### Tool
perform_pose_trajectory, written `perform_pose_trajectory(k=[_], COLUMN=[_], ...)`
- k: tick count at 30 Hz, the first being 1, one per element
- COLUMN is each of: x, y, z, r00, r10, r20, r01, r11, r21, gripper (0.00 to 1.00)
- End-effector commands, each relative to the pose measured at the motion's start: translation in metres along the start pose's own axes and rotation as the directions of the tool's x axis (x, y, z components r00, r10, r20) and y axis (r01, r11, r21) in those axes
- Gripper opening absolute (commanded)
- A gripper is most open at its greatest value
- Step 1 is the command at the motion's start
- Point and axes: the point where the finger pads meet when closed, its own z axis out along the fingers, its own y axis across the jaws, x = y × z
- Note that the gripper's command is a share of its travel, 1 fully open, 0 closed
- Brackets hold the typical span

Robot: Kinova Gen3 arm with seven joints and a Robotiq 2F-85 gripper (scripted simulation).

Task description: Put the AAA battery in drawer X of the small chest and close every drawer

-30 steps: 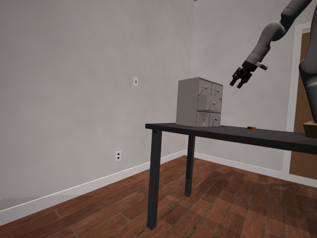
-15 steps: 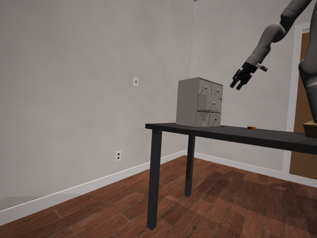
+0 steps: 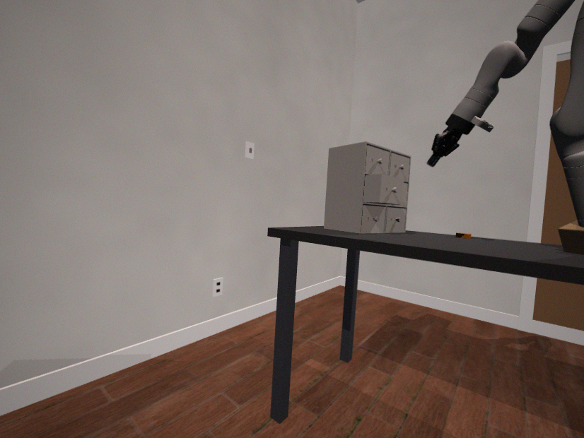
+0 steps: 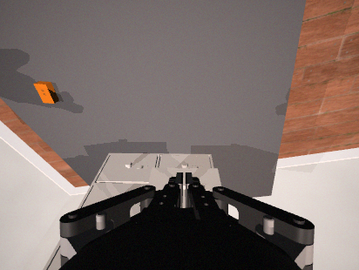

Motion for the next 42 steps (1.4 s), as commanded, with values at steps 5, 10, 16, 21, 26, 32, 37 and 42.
perform_pose_trajectory(k=[5, 10, 16, 21, 26, 32, 37, 42], x=[-0.001, -0.001, -0.001, -0.002, -0.004, -0.005, -0.006, -0.007], y=[0.000, 0.000, 0.000, 0.000, 0.000, 0.000, 0.000, 0.000], z=[0.000, 0.004, 0.011, 0.027, 0.045, 0.062, 0.079, 0.082], r00=[1.000, 1.000, 1.000, 1.000, 1.000, 1.000, 1.000, 1.000], r10=[0.000, 0.000, 0.001, 0.000, -0.001, -0.001, -0.001, 0.000], r20=[0.001, 0.001, -0.010, -0.026, -0.025, -0.023, -0.016, -0.001], r01=[0.000, 0.000, -0.001, 0.000, 0.001, 0.001, 0.001, 0.000], r11=[1.000, 1.000, 1.000, 1.000, 1.000, 1.000, 1.000, 1.000], r21=[0.000, 0.000, 0.004, 0.011, 0.014, 0.016, 0.016, 0.003], gripper=[0.00, 0.00, 0.00, 0.00, 0.00, 0.00, 0.00, 0.00])
